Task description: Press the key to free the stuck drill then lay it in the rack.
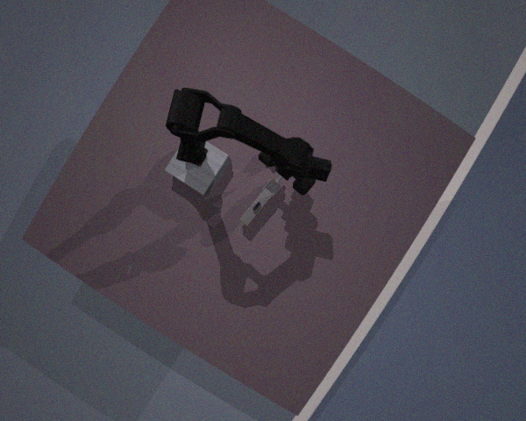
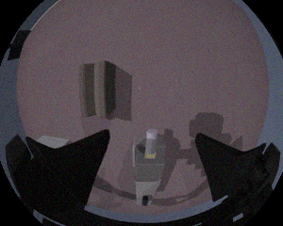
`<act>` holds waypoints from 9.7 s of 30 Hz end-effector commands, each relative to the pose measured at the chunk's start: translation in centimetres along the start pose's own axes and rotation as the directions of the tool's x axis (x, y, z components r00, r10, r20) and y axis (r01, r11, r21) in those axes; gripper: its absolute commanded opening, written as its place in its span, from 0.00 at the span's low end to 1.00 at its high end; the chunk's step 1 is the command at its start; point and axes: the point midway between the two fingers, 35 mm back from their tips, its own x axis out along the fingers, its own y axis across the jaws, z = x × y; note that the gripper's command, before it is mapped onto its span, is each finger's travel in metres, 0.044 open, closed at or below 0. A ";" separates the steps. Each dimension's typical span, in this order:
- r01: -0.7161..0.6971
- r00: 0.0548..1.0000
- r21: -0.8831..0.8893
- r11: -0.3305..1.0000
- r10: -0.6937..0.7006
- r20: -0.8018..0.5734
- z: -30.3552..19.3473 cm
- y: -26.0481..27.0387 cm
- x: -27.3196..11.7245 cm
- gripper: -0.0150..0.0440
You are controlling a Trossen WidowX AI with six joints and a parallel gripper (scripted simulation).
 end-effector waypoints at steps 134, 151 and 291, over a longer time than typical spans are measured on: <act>-0.003 1.000 -0.011 1.000 0.003 0.001 1.8 -0.1 5.2 1.00; -0.003 1.000 -0.011 1.000 0.003 0.000 1.1 0.0 5.5 1.00; -0.003 1.000 -0.011 1.000 0.003 0.006 7.7 0.3 3.4 0.25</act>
